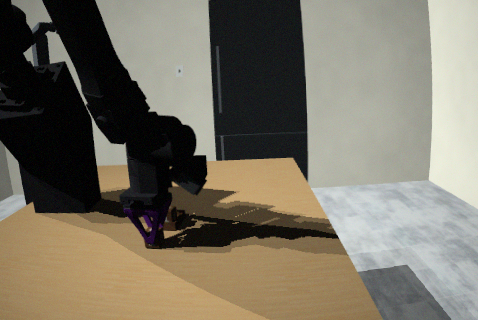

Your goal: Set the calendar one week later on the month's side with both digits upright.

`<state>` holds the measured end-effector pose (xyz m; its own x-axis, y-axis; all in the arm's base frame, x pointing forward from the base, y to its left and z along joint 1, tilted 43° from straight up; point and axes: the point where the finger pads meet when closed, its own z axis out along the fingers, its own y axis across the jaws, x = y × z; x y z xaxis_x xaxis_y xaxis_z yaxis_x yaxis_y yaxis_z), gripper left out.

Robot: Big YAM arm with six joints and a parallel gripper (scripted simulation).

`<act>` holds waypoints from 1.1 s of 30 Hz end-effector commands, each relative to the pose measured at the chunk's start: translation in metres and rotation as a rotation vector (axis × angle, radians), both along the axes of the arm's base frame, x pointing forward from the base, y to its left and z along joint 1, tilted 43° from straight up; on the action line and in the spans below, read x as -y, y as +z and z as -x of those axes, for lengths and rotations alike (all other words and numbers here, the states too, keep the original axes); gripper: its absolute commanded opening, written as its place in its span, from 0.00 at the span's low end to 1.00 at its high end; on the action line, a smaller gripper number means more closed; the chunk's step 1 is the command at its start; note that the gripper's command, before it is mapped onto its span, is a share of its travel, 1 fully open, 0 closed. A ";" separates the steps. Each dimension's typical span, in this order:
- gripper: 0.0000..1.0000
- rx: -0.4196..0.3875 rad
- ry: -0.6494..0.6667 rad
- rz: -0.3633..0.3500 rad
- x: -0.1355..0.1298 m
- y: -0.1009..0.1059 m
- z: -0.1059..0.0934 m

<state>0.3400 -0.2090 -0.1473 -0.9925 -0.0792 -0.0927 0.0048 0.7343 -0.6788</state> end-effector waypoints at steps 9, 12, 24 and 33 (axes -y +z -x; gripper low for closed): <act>0.25 0.013 0.009 0.005 0.002 0.001 -0.006; 0.25 0.013 0.009 0.005 0.002 0.001 -0.006; 0.25 0.013 0.009 0.005 0.002 0.001 -0.006; 0.37 0.013 0.009 0.005 0.002 0.001 -0.006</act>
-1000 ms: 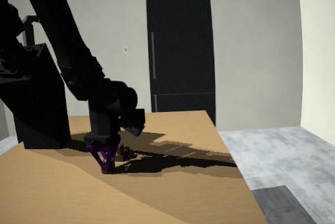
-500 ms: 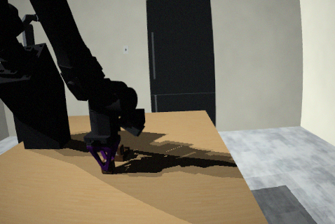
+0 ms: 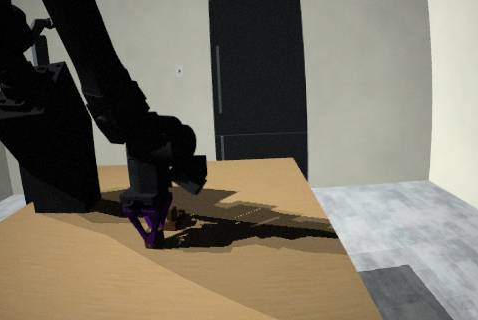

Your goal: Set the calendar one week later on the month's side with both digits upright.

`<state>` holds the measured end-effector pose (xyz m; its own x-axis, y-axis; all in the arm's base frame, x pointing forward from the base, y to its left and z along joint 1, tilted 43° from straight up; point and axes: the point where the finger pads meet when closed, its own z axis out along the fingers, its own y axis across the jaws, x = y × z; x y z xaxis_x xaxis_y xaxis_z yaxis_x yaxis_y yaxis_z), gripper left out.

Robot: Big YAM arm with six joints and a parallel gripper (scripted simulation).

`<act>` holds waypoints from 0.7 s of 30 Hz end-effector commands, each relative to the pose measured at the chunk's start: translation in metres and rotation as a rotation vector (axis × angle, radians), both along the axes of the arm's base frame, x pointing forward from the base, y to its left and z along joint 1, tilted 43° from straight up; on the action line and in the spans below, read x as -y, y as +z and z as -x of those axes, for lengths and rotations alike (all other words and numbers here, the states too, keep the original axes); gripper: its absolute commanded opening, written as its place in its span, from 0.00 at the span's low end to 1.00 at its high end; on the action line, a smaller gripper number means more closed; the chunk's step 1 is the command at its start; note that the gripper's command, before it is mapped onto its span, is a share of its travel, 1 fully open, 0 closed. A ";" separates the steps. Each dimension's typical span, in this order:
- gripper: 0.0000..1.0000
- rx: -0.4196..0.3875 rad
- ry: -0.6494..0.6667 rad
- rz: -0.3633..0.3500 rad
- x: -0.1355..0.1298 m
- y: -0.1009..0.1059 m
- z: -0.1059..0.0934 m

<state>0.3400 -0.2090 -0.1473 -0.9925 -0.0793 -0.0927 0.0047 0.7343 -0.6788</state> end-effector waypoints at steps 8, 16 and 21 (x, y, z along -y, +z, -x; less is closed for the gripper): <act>0.45 0.013 0.009 0.005 0.002 0.001 -0.006; 0.45 0.014 0.010 0.005 0.002 0.001 -0.006; 0.45 0.008 0.017 0.000 -0.012 0.010 -0.001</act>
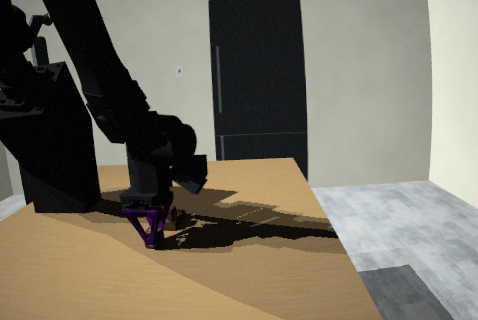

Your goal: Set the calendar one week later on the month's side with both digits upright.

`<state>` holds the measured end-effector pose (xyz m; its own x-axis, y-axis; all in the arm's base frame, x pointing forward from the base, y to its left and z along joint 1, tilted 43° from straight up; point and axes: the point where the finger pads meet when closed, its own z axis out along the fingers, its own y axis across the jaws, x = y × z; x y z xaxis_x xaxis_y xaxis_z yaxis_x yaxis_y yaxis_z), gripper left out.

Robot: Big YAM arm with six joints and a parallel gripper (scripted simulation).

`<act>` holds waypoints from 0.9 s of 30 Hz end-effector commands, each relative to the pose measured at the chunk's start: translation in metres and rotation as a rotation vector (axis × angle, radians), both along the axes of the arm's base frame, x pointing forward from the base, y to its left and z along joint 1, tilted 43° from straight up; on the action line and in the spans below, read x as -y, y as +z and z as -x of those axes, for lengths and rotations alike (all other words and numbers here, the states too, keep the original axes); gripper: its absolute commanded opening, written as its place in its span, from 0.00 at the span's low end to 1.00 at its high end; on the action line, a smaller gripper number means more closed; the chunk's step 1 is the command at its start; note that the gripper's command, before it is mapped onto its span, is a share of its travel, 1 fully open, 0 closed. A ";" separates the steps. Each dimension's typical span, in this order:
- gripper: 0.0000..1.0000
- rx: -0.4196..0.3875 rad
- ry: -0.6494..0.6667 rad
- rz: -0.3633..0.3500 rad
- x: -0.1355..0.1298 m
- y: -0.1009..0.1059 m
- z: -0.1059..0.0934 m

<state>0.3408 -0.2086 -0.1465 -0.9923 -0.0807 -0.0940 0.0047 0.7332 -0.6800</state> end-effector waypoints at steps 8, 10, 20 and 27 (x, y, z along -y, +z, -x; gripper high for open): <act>0.45 0.010 0.016 0.000 -0.027 0.026 0.002; 0.45 0.012 0.016 0.001 -0.034 0.034 0.003; 0.45 0.025 0.015 0.002 -0.059 0.064 0.001; 0.45 0.018 -0.001 0.000 -0.061 0.071 0.009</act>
<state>0.3360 -0.1492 -0.0807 -0.9898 -0.1019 -0.0996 -0.0066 0.7305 -0.6829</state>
